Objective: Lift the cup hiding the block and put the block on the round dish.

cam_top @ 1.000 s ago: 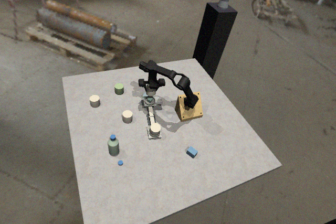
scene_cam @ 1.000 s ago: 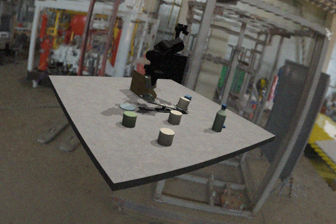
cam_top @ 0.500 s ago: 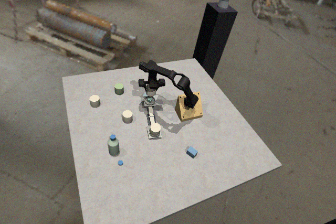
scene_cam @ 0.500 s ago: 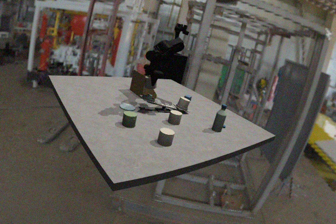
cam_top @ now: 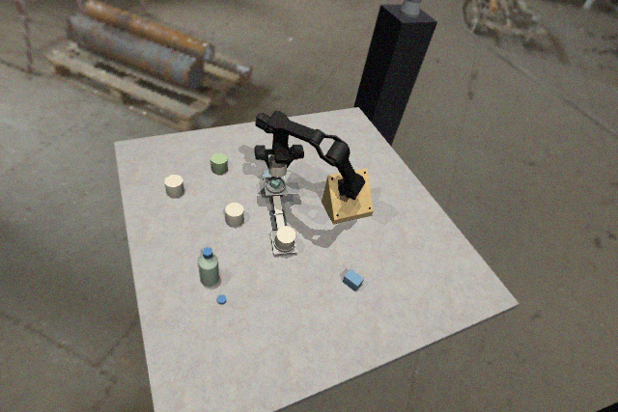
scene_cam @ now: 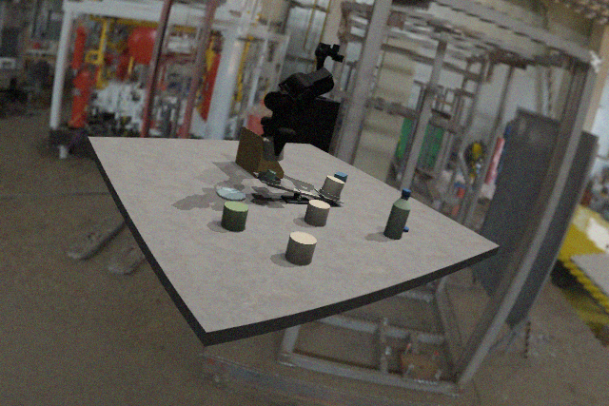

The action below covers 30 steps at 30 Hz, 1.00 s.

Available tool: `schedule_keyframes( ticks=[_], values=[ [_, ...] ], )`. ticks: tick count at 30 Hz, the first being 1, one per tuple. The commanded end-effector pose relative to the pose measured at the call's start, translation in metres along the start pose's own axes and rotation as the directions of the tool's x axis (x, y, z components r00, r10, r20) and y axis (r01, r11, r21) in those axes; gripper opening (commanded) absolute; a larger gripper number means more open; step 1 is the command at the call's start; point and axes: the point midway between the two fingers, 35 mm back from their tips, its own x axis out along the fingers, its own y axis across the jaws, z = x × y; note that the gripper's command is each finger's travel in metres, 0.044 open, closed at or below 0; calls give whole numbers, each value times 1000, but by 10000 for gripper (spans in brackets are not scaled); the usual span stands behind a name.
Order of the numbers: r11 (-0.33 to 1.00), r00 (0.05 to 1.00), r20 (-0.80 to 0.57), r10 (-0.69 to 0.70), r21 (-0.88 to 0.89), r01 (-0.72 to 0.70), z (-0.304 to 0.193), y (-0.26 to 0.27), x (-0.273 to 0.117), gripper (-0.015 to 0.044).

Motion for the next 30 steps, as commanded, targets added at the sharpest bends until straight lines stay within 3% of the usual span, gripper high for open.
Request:
schedule_keyframes(
  ticks=[1,19,30],
  values=[
    [1000,1000,-1,-2,1,2,0,0,0,0],
    [1000,1000,-1,-2,1,2,-2,0,0,0],
    [1000,1000,-18,-9,3,9,-69,24,19,0]
  ],
)
